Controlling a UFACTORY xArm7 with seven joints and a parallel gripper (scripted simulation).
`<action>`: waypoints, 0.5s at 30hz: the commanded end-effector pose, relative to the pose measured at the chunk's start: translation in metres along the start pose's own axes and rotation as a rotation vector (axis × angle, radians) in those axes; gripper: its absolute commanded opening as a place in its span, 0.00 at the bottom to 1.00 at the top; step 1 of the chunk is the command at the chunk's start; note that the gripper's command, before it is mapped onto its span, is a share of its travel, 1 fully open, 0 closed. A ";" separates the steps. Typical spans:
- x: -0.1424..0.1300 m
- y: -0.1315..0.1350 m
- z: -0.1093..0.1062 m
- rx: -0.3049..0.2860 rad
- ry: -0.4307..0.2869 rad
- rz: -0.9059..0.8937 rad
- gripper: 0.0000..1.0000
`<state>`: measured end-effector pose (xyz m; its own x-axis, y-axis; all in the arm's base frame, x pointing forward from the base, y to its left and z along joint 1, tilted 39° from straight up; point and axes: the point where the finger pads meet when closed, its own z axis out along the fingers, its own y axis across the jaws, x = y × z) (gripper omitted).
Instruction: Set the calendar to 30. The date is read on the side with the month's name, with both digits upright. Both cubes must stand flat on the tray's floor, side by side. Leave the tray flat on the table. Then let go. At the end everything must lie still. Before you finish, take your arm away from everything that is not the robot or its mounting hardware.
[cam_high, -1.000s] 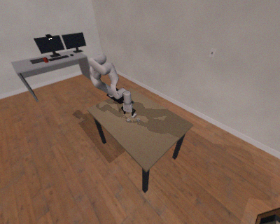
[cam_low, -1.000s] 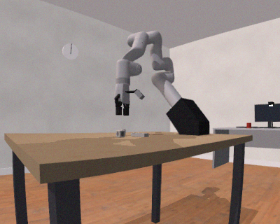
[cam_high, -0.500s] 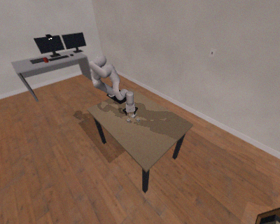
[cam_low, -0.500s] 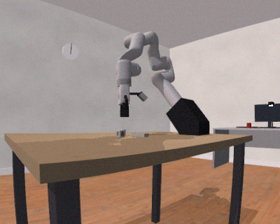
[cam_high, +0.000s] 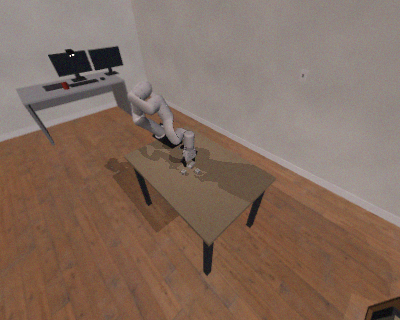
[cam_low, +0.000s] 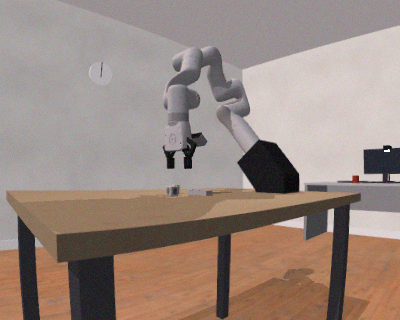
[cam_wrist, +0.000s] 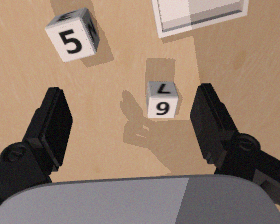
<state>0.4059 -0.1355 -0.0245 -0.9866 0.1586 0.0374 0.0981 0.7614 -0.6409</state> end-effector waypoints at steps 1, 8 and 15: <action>-0.005 0.006 0.000 -0.007 0.006 -0.174 1.00; -0.010 0.012 0.000 -0.008 0.003 -0.377 1.00; -0.020 0.021 -0.002 -0.006 -0.006 -0.698 1.00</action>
<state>0.4220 -0.1253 -0.0358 -0.8886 -0.2734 0.3682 -0.4415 0.7274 -0.5253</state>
